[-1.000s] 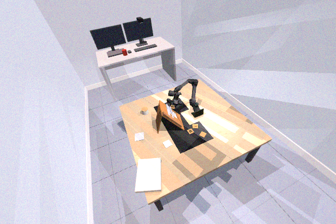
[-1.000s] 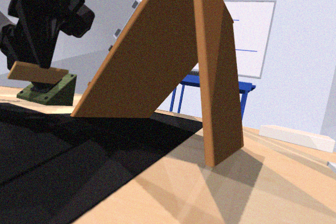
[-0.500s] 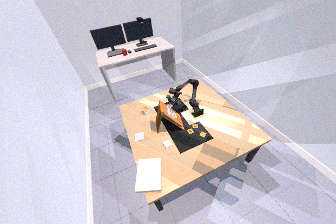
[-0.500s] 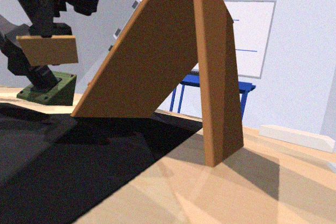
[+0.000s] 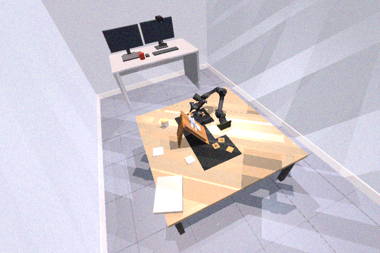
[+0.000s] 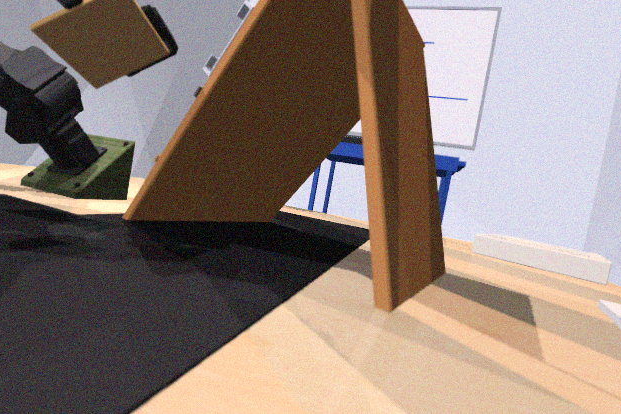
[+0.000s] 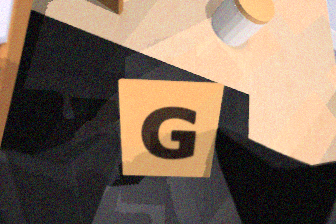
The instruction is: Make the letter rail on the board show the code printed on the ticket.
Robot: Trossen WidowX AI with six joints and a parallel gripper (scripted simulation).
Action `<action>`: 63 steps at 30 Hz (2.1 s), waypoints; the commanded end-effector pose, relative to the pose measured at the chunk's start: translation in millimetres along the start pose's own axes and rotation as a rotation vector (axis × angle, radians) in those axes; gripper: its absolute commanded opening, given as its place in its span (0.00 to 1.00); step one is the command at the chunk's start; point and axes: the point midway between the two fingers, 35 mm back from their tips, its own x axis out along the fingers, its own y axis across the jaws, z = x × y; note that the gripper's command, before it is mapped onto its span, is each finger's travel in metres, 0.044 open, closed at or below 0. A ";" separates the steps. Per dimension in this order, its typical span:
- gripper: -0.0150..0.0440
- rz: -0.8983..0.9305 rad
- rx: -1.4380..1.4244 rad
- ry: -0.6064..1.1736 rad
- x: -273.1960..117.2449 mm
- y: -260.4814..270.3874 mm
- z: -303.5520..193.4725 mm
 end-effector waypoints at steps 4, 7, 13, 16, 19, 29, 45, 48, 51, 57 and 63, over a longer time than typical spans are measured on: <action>0.25 -0.037 0.209 -0.065 -8.4 -7.6 9.5; 0.25 -0.048 0.307 -0.097 -12.5 -11.2 14.2; 0.25 -0.062 0.498 -0.162 -21.0 -18.2 22.5; 0.25 -0.063 0.520 -0.169 -22.0 -19.0 23.4; 0.25 -0.063 0.520 -0.169 -22.2 -19.2 23.3; 0.25 -0.063 0.520 -0.169 -21.1 -15.2 25.4; 0.25 -0.062 0.520 -0.169 -20.5 -7.9 29.3; 0.25 -0.062 0.520 -0.169 -20.5 -6.6 30.1; 0.25 -0.062 0.520 -0.169 -20.5 -5.3 30.9; 0.25 -0.062 0.520 -0.169 -20.5 -2.7 32.4; 0.25 -0.062 0.520 -0.169 -20.5 -0.2 33.9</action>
